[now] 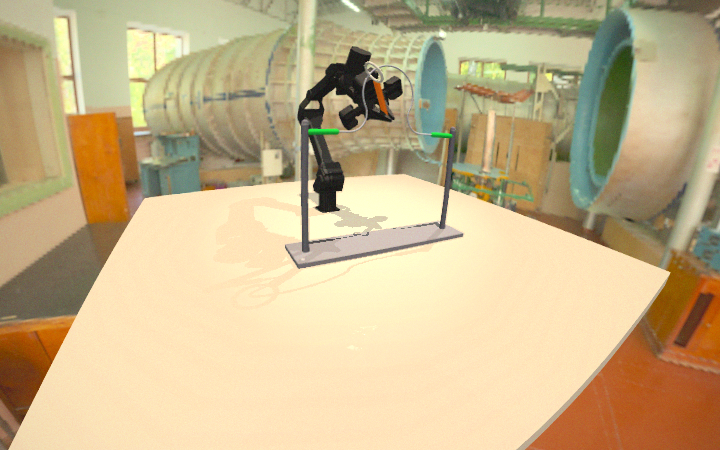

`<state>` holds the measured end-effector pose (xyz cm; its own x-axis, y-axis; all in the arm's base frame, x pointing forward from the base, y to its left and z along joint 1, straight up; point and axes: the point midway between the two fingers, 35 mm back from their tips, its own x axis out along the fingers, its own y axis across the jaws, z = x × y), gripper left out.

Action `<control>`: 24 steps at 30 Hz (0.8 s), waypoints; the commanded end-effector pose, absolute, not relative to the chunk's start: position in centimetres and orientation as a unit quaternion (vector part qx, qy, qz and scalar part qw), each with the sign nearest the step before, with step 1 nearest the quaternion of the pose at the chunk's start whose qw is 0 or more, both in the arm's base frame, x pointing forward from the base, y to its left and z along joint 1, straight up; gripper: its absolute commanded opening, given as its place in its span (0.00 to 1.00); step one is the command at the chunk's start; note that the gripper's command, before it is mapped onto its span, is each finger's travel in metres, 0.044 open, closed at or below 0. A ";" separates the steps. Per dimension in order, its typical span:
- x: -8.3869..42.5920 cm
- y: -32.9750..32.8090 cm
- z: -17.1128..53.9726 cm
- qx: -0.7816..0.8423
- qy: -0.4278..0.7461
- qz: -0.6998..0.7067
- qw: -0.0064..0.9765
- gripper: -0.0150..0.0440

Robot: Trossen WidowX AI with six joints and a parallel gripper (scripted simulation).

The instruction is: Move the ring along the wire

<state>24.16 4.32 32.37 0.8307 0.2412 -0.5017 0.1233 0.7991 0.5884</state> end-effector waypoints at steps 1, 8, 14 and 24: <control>24.1 4.1 32.6 0.286 0.286 0.025 0.914 0.00; 24.1 3.7 32.3 0.238 0.287 0.009 0.928 0.00; 24.1 3.3 32.0 0.197 0.287 -0.005 0.938 0.00; 24.1 2.6 31.7 0.126 0.286 -0.029 0.949 0.00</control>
